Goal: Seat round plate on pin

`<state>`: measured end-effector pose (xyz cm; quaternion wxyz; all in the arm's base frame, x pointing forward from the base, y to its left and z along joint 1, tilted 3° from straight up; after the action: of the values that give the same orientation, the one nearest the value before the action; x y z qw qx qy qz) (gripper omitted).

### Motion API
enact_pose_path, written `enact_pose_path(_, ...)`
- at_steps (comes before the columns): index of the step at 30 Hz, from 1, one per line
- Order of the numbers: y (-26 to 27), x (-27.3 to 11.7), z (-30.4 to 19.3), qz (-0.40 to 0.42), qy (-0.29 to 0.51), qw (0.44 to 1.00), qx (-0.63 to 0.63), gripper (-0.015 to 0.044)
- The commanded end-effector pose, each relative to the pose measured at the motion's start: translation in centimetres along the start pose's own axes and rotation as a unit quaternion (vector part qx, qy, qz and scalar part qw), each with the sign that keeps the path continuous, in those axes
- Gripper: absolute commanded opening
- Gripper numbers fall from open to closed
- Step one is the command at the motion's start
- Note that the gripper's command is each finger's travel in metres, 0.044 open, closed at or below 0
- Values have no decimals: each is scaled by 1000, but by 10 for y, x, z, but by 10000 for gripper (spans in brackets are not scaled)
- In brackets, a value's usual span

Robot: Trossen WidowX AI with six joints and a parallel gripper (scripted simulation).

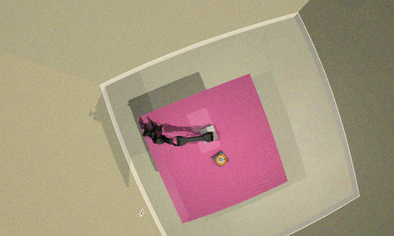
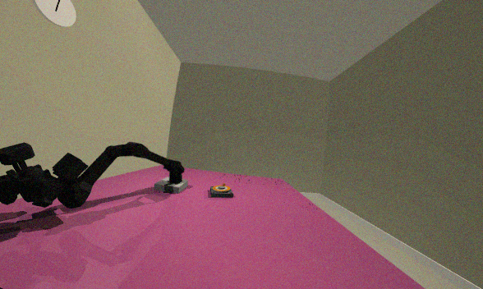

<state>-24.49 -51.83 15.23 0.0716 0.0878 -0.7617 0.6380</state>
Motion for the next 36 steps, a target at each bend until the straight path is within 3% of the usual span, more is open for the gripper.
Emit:
enact_pose_path(1,-2,-3,2,-2,-6,1000,4,374)
enact_pose_path(4,-30,-57,33,-18,-92,994,53,295)
enact_pose_path(10,-59,-122,58,-23,-191,977,92,137)
enact_pose_path(15,-95,-225,77,-10,-332,933,137,6)
enact_pose_path(18,-105,-265,78,0,-382,912,150,0)
enact_pose_path(24,-127,-389,60,52,-527,830,173,0)
enact_pose_path(26,-129,-409,54,63,-548,815,175,0)
enact_pose_path(28,-133,-459,34,95,-601,774,175,0)
enact_pose_path(36,-133,-575,-46,201,-710,658,154,0)
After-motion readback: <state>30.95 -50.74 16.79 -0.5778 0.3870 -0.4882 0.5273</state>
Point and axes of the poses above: the point midway between the two fingers, 35 mm back from their tips, its own x axis out along the fingers, its own y axis across the jaws, z = x × y, the point moved 1 cm from there along -x, back along the fingers, and after that the axes turned 9 degrees about x, right-handed, at the moved point
